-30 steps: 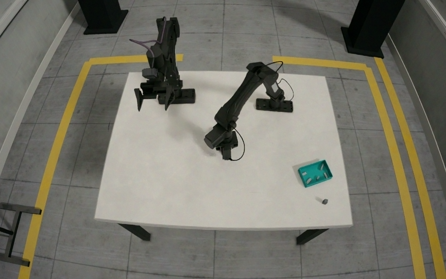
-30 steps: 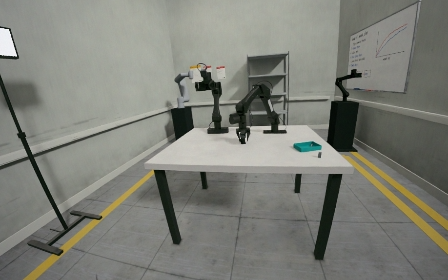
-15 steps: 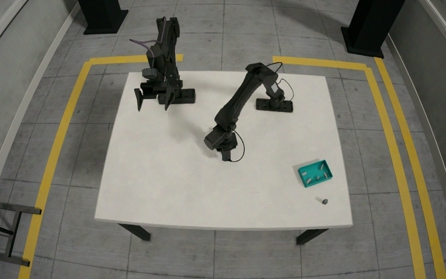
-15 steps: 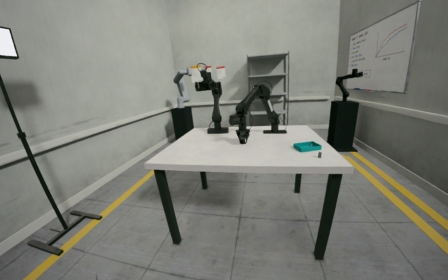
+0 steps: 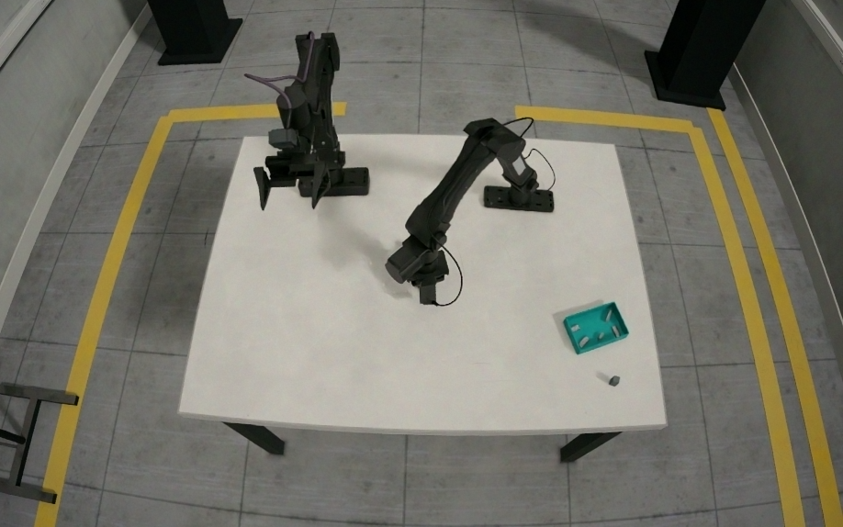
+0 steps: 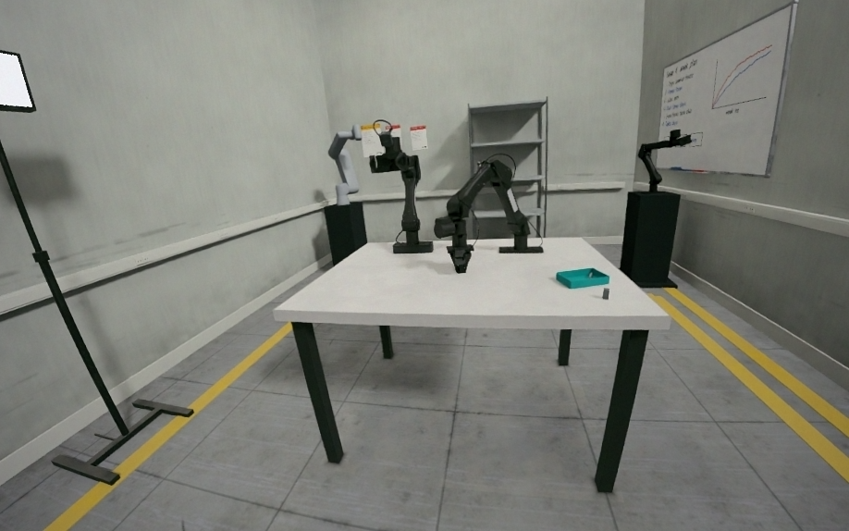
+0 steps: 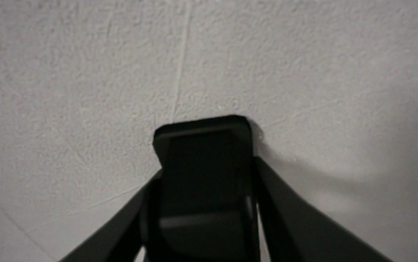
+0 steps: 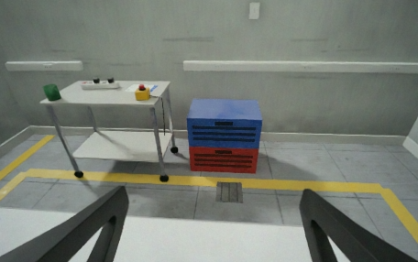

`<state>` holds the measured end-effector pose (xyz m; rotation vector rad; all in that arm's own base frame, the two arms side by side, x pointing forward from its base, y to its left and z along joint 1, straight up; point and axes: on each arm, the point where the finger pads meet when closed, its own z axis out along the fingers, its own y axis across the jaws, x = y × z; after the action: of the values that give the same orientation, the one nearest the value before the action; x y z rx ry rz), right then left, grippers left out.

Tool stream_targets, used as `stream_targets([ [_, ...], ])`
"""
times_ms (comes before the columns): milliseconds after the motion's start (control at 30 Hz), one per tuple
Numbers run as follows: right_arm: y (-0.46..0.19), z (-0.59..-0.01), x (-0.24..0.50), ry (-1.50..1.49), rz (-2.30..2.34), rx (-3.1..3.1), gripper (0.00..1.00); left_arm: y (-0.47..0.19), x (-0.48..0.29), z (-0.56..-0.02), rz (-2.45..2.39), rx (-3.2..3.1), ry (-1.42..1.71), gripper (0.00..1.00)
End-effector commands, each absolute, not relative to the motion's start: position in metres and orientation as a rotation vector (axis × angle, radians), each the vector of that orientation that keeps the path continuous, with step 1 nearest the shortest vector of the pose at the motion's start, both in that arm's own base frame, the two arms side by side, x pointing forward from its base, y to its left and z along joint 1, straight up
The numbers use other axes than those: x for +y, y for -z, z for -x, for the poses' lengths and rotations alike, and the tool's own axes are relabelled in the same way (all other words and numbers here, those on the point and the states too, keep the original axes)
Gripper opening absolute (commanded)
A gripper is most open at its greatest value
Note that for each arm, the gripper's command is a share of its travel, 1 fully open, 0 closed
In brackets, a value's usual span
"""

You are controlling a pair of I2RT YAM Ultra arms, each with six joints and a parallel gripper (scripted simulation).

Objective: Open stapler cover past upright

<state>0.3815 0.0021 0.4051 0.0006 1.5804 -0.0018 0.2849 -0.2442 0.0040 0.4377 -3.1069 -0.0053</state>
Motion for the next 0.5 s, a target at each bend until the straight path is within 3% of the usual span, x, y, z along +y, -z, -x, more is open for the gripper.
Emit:
stream_targets([
  [0, -0.413, -0.380, 0.001, 0.000, 0.000, 1.555, 1.00, -0.010, -0.246, -0.287, -0.442, -3.120, -0.017, 0.17],
  [67, -0.413, -0.380, 0.001, 0.000, 0.000, 1.555, 1.00, -0.010, -0.246, -0.287, -0.442, -3.120, -0.017, 0.17],
  [100, -0.413, -0.380, 0.001, 0.000, 0.000, 1.555, 1.00, -0.011, -0.245, -0.287, -0.448, -3.126, -0.030, 0.29],
  [467, -0.387, -0.346, 0.035, 0.078, 0.347, 1.464, 1.00, -0.011, -0.245, -0.287, -0.447, -3.125, -0.027, 0.29],
])
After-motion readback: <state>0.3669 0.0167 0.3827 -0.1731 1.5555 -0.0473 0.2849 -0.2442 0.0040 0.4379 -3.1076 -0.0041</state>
